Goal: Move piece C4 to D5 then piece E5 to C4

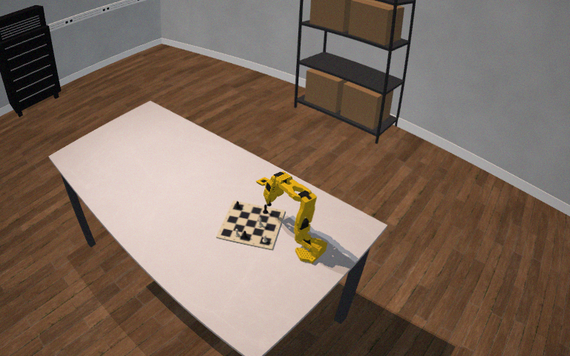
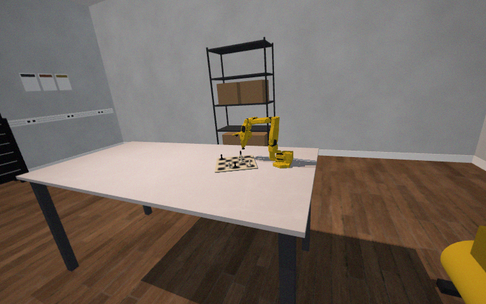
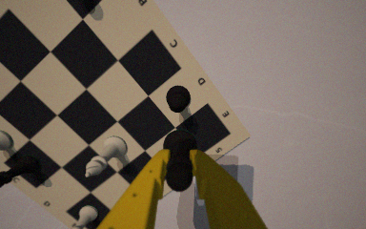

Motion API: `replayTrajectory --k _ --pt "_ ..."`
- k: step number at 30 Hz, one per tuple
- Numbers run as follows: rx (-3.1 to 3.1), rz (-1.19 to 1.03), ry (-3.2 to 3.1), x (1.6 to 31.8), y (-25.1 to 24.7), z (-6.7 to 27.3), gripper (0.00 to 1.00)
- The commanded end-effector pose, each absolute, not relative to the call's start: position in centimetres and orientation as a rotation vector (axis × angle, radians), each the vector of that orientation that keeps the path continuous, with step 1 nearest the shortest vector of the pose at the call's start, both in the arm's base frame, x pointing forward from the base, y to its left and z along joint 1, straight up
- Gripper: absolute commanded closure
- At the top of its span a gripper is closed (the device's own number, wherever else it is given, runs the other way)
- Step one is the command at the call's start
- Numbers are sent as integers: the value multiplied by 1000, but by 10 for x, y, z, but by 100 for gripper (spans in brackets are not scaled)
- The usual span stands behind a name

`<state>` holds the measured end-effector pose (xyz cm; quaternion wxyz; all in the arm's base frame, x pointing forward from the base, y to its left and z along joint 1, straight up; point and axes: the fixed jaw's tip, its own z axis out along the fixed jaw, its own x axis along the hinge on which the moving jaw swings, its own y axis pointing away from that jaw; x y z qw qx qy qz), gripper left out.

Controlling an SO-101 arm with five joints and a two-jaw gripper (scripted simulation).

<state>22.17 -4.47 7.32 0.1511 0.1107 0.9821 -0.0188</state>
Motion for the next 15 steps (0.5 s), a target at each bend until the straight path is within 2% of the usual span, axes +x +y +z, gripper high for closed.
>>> replayTrajectory --k 1,5,15 --pt "126 -24 2850 240 -17 72 100" --pt "14 -8 2851 253 2 73 100" --pt "0 -6 2851 255 4 73 100"
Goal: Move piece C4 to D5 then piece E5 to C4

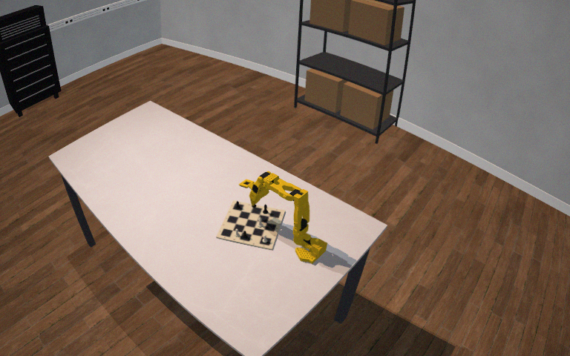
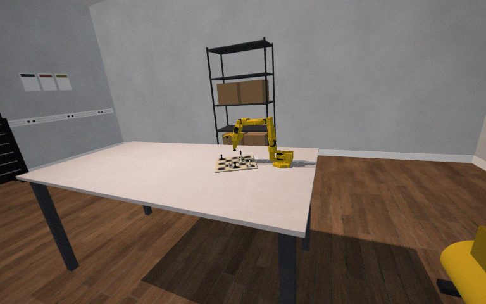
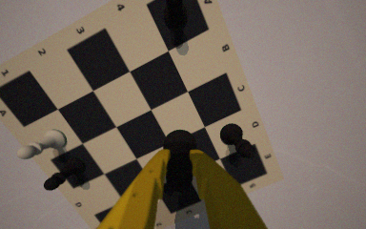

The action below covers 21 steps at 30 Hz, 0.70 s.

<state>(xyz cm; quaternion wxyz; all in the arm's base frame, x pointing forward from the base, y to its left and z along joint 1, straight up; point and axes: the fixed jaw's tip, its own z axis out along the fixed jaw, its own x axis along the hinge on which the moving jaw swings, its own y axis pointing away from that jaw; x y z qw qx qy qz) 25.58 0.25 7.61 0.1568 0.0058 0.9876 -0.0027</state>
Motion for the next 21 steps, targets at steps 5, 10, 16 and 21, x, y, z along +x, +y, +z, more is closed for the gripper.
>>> replayTrajectory --k 5,10,16,21 --pt "-1 -5 2851 255 4 73 100" --pt "-5 -5 2851 255 5 70 100" --pt "-10 -4 2851 255 6 67 100" --pt "-10 -4 2851 254 6 66 100"
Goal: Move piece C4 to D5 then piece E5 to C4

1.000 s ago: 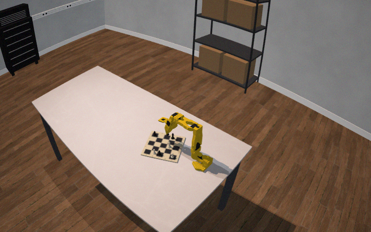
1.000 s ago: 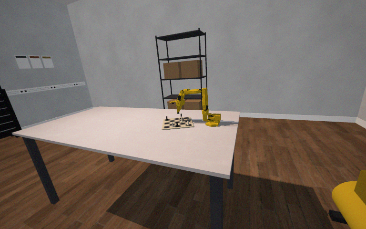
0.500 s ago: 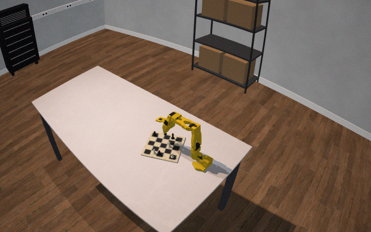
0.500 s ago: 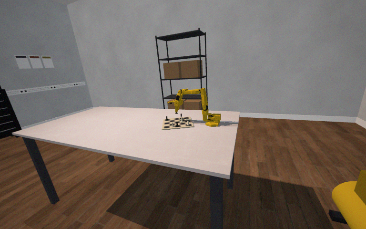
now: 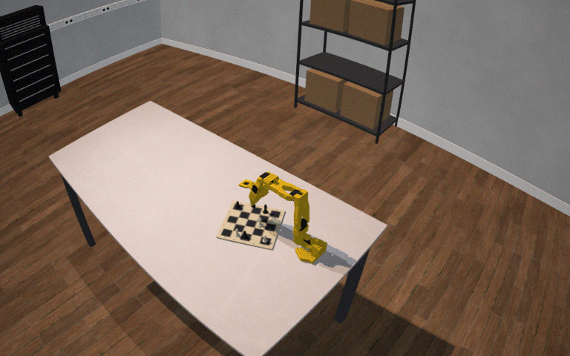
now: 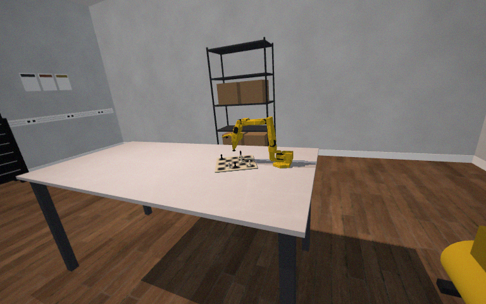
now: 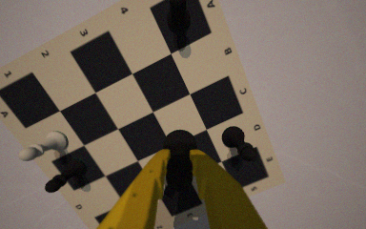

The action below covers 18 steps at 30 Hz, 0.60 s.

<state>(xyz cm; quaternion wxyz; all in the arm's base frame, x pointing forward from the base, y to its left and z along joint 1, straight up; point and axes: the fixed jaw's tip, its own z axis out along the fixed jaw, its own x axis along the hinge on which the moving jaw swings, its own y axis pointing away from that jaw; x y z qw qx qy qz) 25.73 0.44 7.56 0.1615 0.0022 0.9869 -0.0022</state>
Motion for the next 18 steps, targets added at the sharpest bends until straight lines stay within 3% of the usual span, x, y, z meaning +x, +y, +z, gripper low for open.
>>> replayTrajectory --k 1,18 --pt "-11 -4 2851 254 6 65 100" --pt "-11 -4 2851 253 6 62 100"
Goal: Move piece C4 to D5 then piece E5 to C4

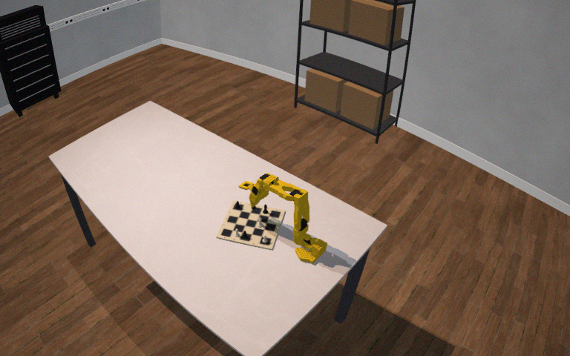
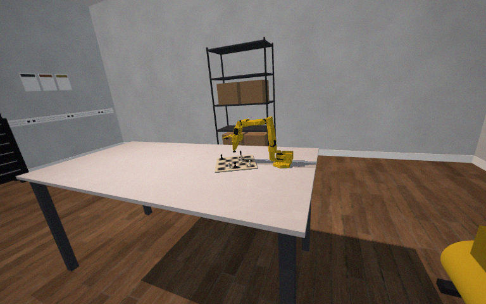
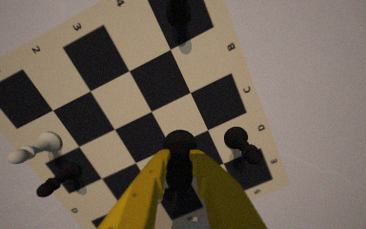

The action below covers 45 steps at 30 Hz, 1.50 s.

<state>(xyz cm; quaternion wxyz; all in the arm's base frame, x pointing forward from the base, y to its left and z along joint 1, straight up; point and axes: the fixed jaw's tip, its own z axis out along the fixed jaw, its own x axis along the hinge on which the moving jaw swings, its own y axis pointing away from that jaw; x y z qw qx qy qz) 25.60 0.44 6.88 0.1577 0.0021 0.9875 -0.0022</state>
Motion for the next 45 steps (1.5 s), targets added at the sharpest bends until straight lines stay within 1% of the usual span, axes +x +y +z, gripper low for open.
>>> replayTrajectory --k 1,11,36,45 --pt "-11 -4 2851 253 6 61 100" --pt "-11 -4 2851 253 6 56 100" --pt "-11 -4 2851 254 6 27 100" --pt "-11 -4 2851 254 6 22 100"
